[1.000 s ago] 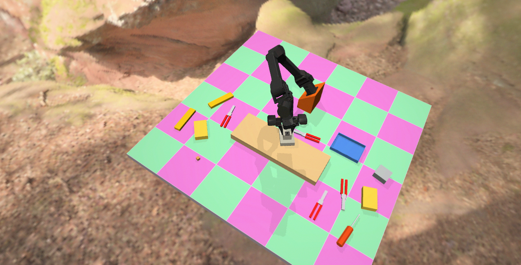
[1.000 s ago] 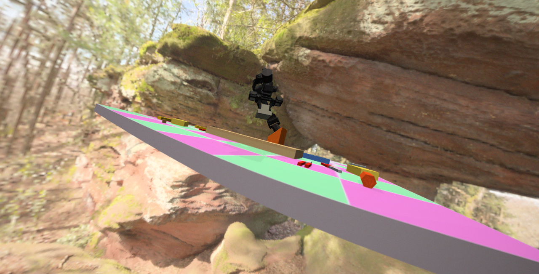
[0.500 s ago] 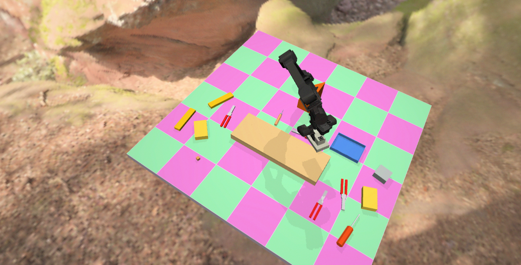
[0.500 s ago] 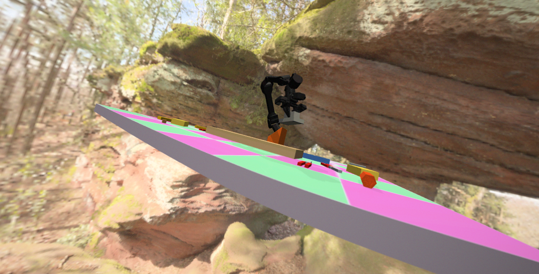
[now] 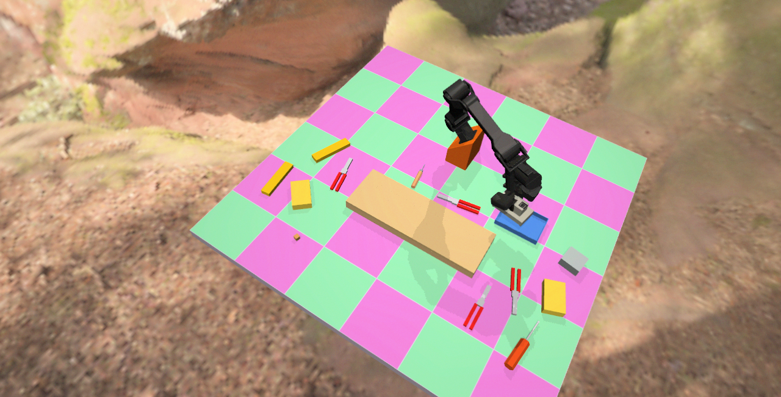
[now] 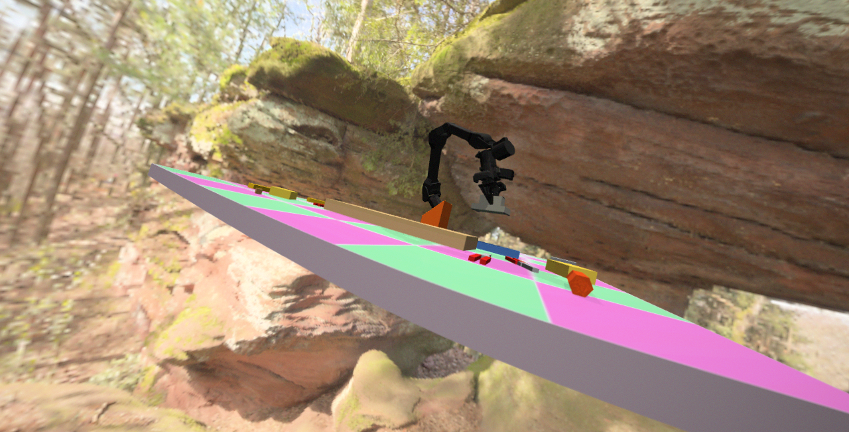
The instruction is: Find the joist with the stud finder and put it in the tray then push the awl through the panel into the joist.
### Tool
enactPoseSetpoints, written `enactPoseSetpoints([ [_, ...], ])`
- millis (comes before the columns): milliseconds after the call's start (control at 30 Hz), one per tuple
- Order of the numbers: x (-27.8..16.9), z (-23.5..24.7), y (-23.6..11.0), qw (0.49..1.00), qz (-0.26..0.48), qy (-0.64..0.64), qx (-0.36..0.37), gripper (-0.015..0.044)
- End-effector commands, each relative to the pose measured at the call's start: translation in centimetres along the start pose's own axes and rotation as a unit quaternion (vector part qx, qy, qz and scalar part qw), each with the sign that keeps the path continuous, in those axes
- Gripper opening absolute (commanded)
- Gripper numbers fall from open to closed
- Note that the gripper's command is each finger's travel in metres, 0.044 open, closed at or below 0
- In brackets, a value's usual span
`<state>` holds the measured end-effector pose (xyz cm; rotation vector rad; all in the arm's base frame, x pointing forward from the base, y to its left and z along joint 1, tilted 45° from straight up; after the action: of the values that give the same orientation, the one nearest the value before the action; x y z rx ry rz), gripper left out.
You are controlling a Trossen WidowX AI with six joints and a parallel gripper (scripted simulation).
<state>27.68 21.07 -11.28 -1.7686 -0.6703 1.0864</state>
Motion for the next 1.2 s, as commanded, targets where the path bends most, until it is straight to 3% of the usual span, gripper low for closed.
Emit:
enactPoseSetpoints([
  [0,1.0,3.4,1.5,0.999,0.008,-0.049,0.012,0.0000],
  [233,1.3,7.9,3.8,0.993,0.028,-0.109,0.025,0.0000],
  [1167,-0.6,7.5,10.1,0.993,0.029,-0.108,0.024,0.0000],
])
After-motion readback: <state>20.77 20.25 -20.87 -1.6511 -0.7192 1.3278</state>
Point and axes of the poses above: the point midway between the two fingers, 35 mm back from their tips, its own y axis out along the fingers, its own z axis across the jaws, x = y × z, the point moved 3 cm from there along -y, back along the fingers, and after that the axes turned 4 degrees about y, right-handed, at the moved point
